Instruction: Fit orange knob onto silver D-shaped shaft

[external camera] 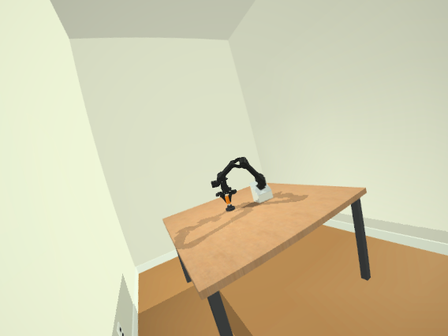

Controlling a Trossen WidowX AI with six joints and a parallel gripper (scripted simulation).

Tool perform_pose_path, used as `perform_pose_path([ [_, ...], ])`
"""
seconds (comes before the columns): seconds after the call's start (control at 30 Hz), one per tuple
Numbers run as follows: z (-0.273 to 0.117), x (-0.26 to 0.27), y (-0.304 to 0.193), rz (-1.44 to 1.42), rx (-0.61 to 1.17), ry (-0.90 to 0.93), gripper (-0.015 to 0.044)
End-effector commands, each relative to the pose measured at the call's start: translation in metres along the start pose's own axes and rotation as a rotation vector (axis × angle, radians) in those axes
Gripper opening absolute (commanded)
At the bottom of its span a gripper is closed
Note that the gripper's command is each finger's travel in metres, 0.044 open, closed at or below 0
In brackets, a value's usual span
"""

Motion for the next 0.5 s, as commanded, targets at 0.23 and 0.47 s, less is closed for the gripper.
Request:
perform_pose_path([
  [0.23, 0.0015, -0.0005, 0.0001, 0.012, -0.001, 0.002, 0.0],
  [0.47, -0.0017, -0.0007, 0.0002, 0.012, -0.002, 0.002, 0.0],
])
Point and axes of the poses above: the point midway between the two fingers, 35 mm back from their tips, its own z axis out along the fingers, its own x axis across the jaws, y = z × x, the point moved 3 cm from there along -z, back along the fingers, and after that the axes turned 2 degrees about -z, right-handed, at the moved point
